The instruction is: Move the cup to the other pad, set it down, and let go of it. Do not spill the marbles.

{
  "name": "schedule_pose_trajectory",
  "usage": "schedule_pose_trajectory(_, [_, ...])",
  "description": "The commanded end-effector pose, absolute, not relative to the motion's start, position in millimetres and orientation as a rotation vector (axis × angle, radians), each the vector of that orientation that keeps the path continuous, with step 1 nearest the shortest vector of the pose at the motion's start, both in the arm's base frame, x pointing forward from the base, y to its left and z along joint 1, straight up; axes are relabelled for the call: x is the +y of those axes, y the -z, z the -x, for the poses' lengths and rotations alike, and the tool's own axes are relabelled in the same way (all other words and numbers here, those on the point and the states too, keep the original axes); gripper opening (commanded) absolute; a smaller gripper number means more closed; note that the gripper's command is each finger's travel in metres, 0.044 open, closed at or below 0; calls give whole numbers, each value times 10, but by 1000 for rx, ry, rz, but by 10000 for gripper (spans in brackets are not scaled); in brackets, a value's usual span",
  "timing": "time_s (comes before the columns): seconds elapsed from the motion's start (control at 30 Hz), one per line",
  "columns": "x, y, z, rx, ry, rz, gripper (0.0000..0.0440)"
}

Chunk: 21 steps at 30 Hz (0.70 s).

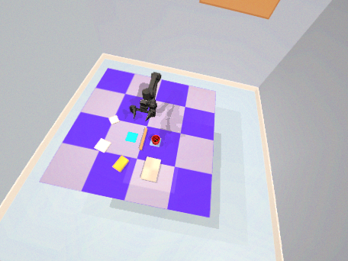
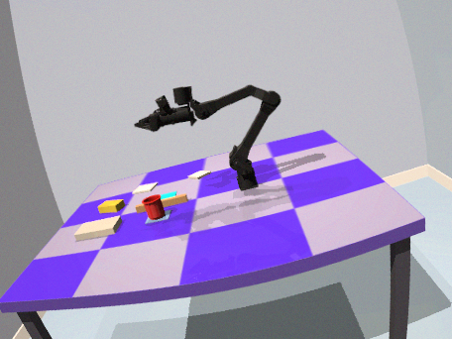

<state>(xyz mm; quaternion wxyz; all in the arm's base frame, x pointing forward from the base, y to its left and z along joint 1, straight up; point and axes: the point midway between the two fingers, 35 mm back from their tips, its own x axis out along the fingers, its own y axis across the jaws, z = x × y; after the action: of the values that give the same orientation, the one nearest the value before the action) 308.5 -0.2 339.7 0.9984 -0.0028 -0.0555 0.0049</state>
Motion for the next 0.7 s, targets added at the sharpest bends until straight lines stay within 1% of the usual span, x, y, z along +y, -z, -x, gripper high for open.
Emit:
schedule_pose_trajectory(0.0, [7, -3410, -3088, -112, -13, 5, 374])
schedule_pose_trajectory(0.3, [62, -3458, -3144, -70, -28, -17, 137])
schedule_pose_trajectory(0.4, [79, -3466, -3175, -47, -30, -35, 65])
schedule_pose_trajectory(0.43, [85, -3468, -3188, -38, -31, -42, 54])
schedule_pose_trajectory(0.5, [104, -3478, -3214, -23, -36, -58, 79])
schedule_pose_trajectory(0.6, [140, -3501, -3252, -1, -47, -86, 132])
schedule_pose_trajectory(0.67, [167, -3514, -3276, 15, -54, -105, 145])
